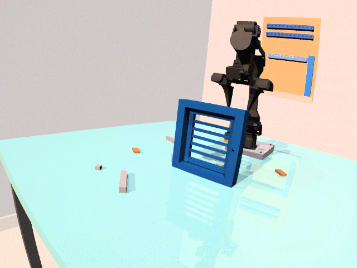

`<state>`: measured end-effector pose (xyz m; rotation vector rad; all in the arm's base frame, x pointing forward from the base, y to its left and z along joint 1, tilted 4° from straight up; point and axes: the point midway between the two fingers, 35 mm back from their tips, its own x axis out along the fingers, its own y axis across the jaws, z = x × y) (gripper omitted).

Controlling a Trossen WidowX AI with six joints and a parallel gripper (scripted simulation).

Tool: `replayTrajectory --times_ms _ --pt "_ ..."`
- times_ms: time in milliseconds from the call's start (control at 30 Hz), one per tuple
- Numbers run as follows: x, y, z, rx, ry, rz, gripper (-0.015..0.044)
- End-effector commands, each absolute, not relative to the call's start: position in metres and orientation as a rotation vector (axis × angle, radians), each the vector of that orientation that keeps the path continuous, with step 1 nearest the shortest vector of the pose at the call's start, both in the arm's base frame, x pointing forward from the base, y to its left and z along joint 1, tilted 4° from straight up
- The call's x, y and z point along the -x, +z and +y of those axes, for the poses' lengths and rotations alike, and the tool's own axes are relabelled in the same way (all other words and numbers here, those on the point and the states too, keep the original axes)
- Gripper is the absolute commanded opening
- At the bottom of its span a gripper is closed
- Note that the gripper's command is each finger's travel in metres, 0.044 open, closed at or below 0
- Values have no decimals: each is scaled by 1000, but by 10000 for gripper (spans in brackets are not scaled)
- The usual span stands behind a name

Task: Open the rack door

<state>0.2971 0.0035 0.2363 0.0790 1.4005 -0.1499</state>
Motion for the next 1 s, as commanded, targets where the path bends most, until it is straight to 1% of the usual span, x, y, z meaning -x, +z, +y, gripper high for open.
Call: replayTrajectory --times_ms 0,800,967 --pt "-299 227 4 -83 -150 1420 295" --pt "-301 190 1 -90 -154 1475 295" --pt "-301 190 1 -90 -154 1475 164"
